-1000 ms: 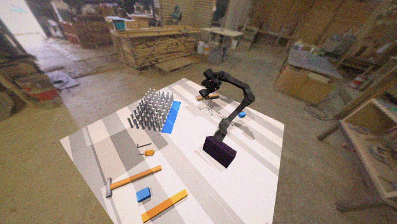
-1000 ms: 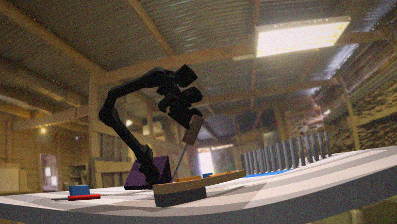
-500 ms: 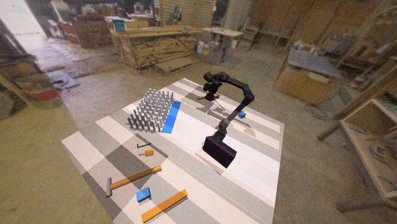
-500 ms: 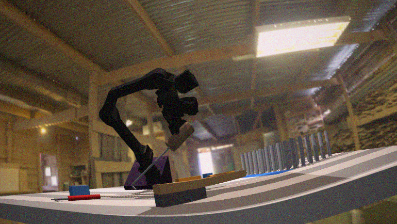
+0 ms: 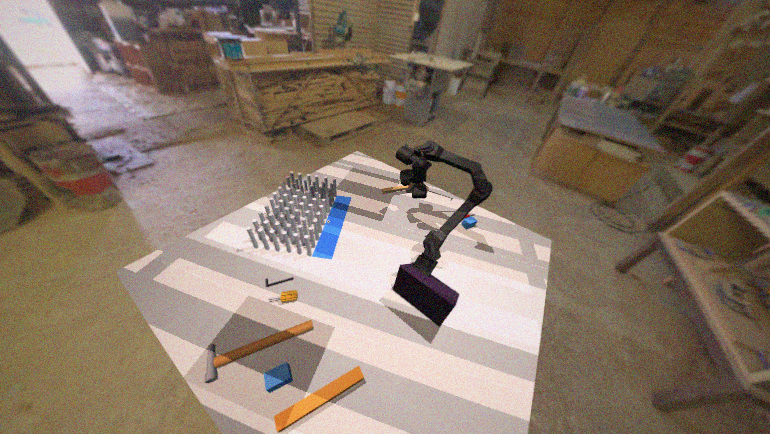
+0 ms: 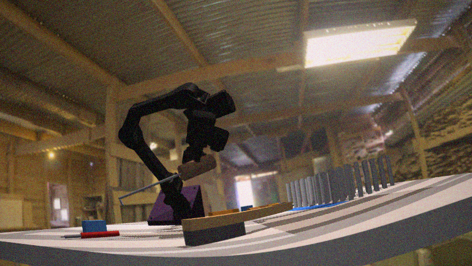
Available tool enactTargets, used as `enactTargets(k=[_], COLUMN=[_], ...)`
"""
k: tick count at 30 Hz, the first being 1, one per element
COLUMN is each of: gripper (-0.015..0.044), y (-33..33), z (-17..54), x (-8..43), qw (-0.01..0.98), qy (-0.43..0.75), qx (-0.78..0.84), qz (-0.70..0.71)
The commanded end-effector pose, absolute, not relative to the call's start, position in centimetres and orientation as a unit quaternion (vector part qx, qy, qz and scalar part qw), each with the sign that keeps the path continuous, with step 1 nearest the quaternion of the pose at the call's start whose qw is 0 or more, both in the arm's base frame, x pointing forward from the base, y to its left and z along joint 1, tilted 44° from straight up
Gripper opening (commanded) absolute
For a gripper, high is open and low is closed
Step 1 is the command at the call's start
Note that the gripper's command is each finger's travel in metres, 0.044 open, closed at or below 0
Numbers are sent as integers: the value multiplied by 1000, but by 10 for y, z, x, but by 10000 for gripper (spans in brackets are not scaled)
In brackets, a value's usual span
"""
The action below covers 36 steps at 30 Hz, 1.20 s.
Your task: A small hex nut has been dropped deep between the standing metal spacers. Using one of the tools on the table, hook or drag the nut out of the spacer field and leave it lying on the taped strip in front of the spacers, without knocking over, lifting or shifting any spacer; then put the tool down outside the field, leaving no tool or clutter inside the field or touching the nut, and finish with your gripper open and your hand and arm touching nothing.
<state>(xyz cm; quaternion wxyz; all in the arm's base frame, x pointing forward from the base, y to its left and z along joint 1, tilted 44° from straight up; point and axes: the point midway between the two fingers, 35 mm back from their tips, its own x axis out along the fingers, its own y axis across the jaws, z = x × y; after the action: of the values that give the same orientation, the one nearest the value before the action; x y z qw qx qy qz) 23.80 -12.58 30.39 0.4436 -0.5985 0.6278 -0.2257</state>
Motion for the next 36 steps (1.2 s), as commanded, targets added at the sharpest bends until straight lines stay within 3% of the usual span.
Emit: enactTargets(k=[1, 12, 36], gripper=[0, 0, 0], y=[-133, -153, -157], z=[310, 324, 316], x=[232, 215, 217], qw=[391, 240, 241], qy=[647, 698, 703], qx=[-620, -659, -655], qz=[-209, -143, -138])
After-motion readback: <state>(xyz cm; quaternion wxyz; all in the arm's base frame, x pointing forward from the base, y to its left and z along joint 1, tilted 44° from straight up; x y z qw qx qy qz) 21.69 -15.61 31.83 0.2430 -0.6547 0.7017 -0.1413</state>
